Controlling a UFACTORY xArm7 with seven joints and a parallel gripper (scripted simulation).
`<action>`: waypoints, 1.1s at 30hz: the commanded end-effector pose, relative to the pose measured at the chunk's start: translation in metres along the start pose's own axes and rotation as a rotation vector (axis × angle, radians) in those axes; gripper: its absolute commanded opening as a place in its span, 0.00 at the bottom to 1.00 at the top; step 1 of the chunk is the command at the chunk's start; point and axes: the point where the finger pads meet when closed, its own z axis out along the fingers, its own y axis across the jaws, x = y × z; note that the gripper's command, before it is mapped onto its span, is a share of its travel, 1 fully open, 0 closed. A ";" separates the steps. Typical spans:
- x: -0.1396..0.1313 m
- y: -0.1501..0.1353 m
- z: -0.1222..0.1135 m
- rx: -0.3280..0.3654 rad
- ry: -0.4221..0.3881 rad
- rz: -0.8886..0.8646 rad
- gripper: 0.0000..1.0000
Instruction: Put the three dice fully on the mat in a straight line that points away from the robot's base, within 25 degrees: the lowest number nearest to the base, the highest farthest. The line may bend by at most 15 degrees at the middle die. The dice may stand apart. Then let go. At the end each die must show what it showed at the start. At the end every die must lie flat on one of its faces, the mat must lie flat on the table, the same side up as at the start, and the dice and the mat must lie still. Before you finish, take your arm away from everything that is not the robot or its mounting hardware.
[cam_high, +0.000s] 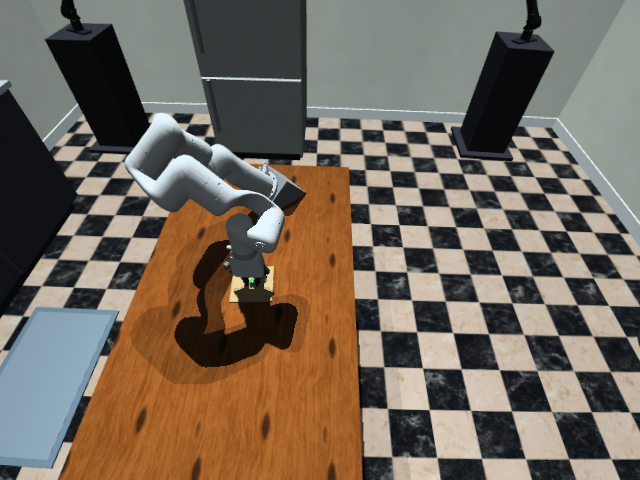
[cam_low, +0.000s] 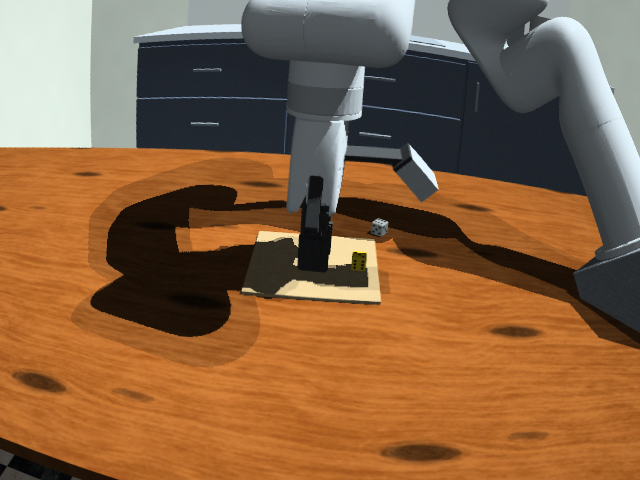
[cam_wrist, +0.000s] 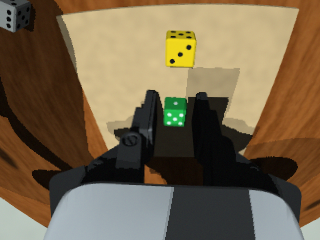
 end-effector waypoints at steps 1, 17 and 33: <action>-0.001 0.001 -0.002 -0.002 -0.002 0.000 0.31; -0.001 0.001 -0.058 -0.002 -0.002 0.000 0.31; -0.001 0.001 -0.091 -0.002 -0.002 0.000 1.00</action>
